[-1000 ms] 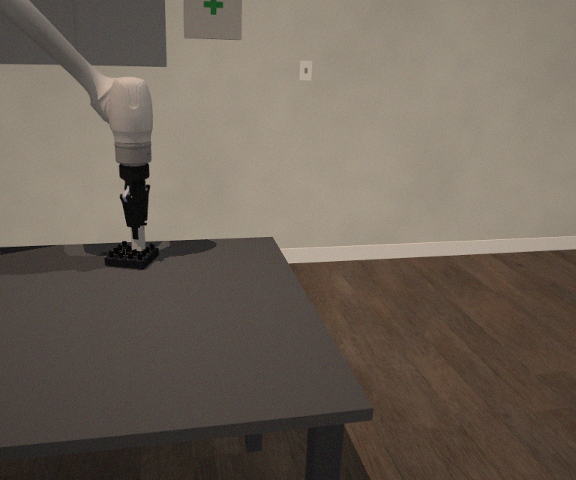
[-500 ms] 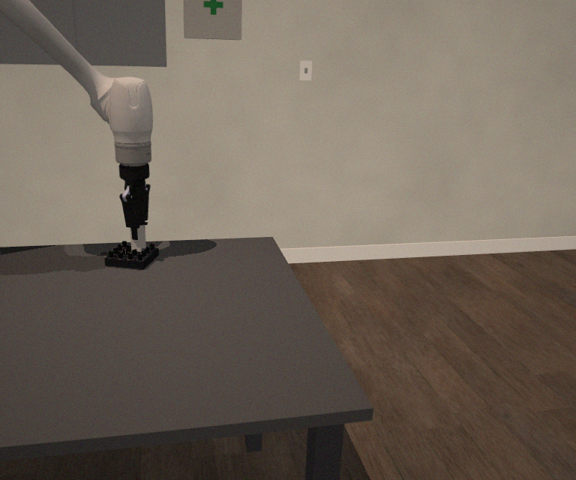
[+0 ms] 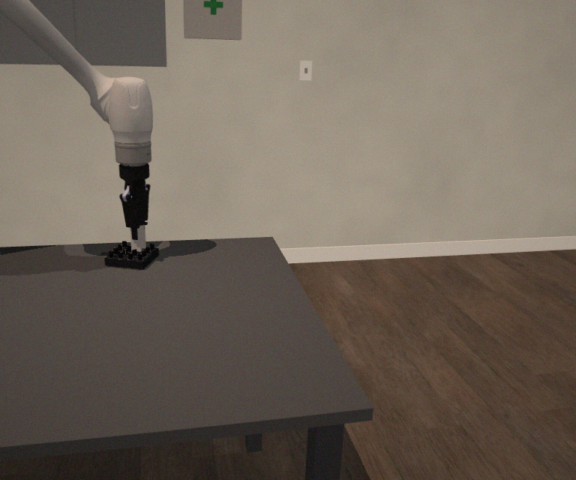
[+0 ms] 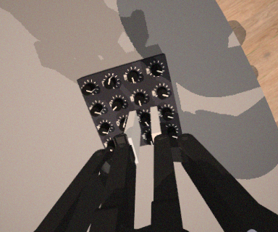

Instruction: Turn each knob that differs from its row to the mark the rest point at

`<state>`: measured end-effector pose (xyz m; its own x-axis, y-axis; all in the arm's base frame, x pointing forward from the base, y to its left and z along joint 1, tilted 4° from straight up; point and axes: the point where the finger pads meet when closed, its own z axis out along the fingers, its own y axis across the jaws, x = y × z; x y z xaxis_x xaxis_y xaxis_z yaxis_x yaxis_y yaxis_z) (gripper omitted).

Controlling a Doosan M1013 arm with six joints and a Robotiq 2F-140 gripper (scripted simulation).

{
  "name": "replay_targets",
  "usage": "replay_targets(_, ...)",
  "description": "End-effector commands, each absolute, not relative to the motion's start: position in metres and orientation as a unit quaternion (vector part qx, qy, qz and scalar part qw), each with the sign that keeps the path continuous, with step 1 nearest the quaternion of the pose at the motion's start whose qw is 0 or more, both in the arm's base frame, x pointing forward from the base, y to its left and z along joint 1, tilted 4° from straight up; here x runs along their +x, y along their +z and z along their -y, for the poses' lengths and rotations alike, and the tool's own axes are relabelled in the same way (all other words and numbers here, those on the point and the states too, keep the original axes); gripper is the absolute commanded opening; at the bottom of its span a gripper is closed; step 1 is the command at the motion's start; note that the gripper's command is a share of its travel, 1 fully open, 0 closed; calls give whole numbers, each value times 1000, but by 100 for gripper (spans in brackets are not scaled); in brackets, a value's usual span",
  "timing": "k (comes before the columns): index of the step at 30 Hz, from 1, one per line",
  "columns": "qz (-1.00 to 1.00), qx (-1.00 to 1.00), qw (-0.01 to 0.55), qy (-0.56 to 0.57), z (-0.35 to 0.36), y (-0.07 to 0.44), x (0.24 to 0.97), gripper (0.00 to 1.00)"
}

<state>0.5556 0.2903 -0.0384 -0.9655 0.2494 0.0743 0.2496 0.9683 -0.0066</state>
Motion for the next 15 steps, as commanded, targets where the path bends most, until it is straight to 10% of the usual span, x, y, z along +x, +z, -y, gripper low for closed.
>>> replay_targets(1, 991, -126, 37, -2, -290, -38, 556, 12)
replay_targets(15, 991, -126, 37, -2, -290, -11, 558, 12)
